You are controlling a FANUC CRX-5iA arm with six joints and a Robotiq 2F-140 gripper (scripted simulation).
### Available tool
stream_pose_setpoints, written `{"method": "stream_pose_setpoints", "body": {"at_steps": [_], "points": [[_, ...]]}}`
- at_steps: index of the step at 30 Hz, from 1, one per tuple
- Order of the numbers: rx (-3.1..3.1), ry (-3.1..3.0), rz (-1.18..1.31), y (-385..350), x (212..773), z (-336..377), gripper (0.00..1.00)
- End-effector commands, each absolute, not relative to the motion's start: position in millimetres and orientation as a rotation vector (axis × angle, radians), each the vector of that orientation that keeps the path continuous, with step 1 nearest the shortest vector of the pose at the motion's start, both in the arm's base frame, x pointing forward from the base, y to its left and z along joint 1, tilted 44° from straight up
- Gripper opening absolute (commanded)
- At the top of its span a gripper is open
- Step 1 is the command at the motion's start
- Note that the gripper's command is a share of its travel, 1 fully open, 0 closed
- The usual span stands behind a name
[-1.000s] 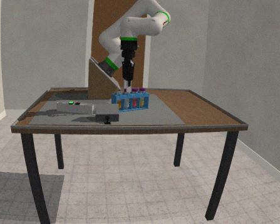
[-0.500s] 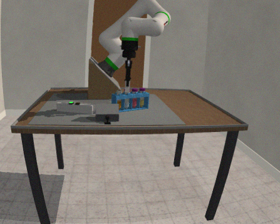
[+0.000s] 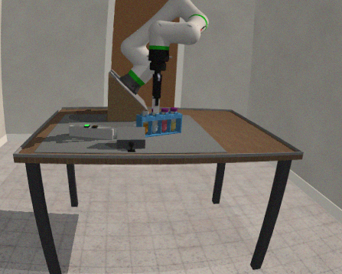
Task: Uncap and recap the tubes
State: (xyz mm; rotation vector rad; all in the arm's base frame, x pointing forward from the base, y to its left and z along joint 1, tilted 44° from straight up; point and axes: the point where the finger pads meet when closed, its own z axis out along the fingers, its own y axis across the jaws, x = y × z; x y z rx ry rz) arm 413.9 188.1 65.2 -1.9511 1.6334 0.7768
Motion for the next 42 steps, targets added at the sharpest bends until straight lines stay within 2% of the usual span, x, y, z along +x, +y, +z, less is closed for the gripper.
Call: {"method": "stream_pose_setpoints", "body": {"at_steps": [1,15,22,23,37,42], "points": [[-2.079,1.39,0.693,187.8,414.1,65.3,0.35],[-2.345,0.577,0.389,187.8,414.0,65.3,0.35],[-2.347,0.555,0.381,188.0,414.0,65.4,0.35],[-2.347,0.555,0.381,188.0,414.0,65.4,0.0],[-2.347,0.555,0.381,188.0,414.0,65.4,0.0],[-2.283,0.852,0.494,188.2,414.0,65.2,0.0]]}}
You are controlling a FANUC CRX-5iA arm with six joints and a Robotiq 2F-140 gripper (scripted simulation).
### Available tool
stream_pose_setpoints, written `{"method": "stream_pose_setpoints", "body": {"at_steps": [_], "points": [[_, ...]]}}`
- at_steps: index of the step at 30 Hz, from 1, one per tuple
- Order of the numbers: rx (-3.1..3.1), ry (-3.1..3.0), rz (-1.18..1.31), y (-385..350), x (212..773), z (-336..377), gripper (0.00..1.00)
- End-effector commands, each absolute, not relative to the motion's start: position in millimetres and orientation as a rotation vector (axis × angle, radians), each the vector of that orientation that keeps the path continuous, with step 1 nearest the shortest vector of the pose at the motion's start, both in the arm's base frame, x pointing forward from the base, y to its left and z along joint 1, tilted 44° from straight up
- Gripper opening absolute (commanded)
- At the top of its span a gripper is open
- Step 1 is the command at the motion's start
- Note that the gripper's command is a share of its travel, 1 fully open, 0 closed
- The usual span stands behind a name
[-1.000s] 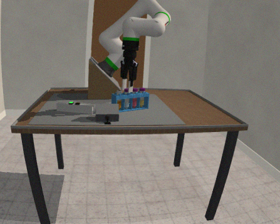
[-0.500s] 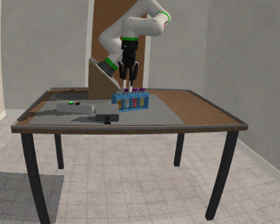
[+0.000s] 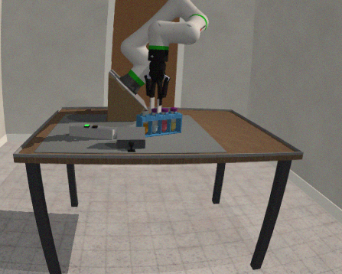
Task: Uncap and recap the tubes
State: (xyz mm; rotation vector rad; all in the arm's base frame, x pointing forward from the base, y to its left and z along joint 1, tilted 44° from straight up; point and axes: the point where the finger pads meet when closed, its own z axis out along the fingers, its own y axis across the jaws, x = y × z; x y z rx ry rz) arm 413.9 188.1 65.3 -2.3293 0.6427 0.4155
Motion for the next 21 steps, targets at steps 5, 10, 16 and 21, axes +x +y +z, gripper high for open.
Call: {"method": "stream_pose_setpoints", "body": {"at_steps": [5,10,16,21], "points": [[-2.187,1.145,0.604,188.3,414.0,65.0,0.0],[-2.087,1.374,0.687,188.5,413.9,64.8,0.0],[-1.933,1.652,0.787,188.7,413.9,64.7,0.0],[-1.864,1.757,0.824,188.7,413.9,64.6,0.0]]}}
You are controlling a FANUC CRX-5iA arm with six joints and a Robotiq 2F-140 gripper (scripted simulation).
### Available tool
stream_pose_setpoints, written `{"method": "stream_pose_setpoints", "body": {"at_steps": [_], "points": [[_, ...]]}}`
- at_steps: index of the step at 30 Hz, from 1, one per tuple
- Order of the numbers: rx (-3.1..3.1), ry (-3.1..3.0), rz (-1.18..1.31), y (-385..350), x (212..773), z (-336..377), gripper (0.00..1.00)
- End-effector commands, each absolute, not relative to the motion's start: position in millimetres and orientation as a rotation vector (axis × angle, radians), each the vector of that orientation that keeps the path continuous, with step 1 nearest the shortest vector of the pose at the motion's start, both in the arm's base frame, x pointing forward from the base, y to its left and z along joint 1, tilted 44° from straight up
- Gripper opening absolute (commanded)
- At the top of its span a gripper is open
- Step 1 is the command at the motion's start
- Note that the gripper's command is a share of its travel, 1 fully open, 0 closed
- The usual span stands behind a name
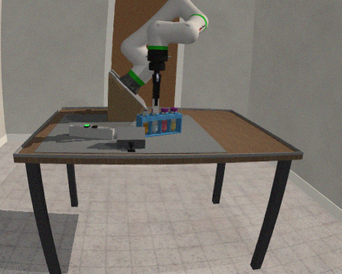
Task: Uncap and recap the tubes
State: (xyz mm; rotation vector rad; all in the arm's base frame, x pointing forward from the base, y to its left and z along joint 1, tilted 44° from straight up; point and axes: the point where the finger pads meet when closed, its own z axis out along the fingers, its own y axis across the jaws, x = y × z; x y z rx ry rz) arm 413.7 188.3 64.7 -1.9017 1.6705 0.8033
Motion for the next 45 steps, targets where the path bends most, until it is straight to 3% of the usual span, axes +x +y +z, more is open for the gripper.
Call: {"method": "stream_pose_setpoints", "body": {"at_steps": [1,3,4,16,37,44,45], "points": [[-1.864,1.757,0.824,188.7,413.9,64.6,0.0],[-1.864,1.757,0.824,188.7,413.9,64.6,0.0],[-1.864,1.757,0.824,188.7,413.9,64.6,0.35],[-1.864,1.757,0.824,188.7,413.9,64.6,0.35],[-2.345,0.577,0.389,188.3,413.9,64.9,0.35],[-2.347,0.555,0.381,188.3,413.9,64.9,0.35],[-2.347,0.555,0.381,188.3,413.9,64.9,0.0]]}}
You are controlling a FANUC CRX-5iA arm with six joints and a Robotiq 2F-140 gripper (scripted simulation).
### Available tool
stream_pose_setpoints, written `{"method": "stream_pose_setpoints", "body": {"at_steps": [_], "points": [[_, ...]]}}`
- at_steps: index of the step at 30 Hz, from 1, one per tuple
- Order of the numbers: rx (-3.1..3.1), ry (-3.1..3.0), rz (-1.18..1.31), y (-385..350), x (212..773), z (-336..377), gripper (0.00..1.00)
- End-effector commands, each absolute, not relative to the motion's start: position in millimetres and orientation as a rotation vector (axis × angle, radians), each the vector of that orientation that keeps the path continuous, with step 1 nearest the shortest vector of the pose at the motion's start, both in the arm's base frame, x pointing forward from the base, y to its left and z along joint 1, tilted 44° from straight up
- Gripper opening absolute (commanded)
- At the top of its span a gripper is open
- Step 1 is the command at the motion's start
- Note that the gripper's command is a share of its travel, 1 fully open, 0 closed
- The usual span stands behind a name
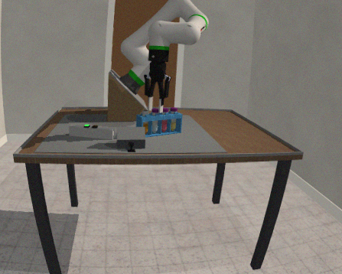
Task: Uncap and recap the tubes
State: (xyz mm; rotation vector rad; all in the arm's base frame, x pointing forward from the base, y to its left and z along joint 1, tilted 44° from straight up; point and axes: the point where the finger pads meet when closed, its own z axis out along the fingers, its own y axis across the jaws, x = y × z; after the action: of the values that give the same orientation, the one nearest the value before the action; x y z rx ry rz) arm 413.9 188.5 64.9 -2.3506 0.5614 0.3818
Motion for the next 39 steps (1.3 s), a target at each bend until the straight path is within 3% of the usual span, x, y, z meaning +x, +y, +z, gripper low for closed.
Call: {"method": "stream_pose_setpoints", "body": {"at_steps": [1,14,39], "points": [[-2.347,0.555,0.381,188.3,413.9,64.9,0.0],[-2.347,0.555,0.381,188.3,413.9,64.9,0.0],[-1.864,1.757,0.824,189.0,413.8,64.1,0.0]]}}
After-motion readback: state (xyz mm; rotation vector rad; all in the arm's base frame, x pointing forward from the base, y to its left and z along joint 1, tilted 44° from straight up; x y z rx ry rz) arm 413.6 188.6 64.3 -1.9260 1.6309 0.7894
